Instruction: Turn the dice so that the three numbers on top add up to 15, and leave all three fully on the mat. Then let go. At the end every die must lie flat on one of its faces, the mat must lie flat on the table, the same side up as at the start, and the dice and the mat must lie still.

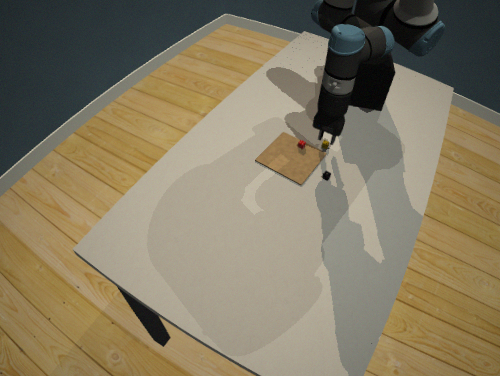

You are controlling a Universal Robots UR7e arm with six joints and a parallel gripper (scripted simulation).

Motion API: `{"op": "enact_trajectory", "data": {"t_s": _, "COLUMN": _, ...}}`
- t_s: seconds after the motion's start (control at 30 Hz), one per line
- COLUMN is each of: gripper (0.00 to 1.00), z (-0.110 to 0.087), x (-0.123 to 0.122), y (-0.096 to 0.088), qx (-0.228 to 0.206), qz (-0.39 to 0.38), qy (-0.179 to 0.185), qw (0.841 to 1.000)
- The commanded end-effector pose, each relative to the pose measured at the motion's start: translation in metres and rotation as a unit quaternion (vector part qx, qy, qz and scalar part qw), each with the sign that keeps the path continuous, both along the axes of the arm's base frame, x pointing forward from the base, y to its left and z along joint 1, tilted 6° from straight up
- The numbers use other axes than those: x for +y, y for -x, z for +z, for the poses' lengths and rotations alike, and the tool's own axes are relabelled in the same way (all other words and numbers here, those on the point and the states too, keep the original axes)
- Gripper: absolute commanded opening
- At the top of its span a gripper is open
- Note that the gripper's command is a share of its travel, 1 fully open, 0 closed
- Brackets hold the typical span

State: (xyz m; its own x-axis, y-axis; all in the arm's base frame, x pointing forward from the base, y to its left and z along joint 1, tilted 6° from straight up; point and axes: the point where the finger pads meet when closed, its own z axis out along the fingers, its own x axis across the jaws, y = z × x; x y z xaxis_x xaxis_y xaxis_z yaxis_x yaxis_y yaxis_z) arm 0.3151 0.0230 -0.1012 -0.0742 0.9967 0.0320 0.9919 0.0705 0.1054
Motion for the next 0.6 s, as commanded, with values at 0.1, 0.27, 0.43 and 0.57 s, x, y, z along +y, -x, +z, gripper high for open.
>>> {"op": "enact_trajectory", "data": {"t_s": 0.1, "gripper": 0.64, "z": -0.0009, "x": 0.0016, "y": 0.0026, "qx": 0.002, "qz": 0.001, "qy": -0.001, "qw": 1.0}}
{"op": "enact_trajectory", "data": {"t_s": 0.27, "gripper": 0.64, "z": -0.0017, "x": 0.0017, "y": 0.0025, "qx": 0.002, "qz": 0.001, "qy": -0.001, "qw": 1.0}}
{"op": "enact_trajectory", "data": {"t_s": 0.43, "gripper": 0.64, "z": -0.0055, "x": 0.0018, "y": 0.0021, "qx": 0.002, "qz": 0.001, "qy": -0.001, "qw": 1.0}}
{"op": "enact_trajectory", "data": {"t_s": 0.57, "gripper": 0.64, "z": -0.0078, "x": 0.0019, "y": 0.0019, "qx": 0.002, "qz": 0.001, "qy": -0.001, "qw": 1.0}}
